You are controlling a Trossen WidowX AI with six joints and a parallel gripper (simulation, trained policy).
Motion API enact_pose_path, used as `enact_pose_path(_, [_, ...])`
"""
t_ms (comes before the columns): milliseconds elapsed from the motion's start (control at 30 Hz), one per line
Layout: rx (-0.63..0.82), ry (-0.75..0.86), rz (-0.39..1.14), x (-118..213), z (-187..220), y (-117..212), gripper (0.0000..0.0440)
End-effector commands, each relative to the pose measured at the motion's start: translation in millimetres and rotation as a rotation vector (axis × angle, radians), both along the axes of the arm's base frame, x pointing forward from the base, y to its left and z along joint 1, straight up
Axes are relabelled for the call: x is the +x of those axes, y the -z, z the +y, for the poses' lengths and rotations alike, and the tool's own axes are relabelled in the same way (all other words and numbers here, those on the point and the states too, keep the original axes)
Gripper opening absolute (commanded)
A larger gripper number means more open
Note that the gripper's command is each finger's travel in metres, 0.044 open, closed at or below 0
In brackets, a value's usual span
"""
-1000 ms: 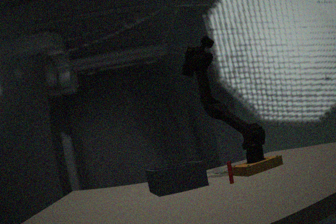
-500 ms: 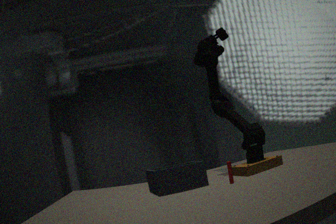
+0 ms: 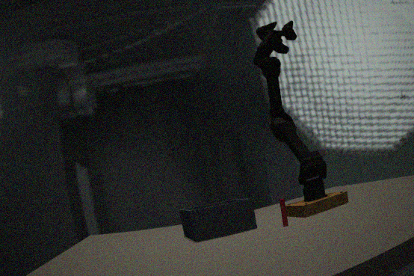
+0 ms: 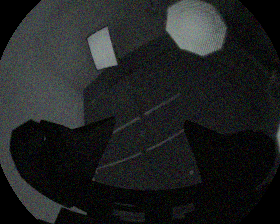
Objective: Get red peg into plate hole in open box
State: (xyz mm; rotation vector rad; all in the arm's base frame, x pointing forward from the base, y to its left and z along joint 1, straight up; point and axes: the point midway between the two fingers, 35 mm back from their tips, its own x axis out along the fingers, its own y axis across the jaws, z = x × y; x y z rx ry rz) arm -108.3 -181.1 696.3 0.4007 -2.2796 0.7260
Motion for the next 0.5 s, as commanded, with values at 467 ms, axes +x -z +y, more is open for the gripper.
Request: enact_pose_path(467, [-0.541, 0.023, 0.275, 10.6, 146.7, -11.0, 0.044])
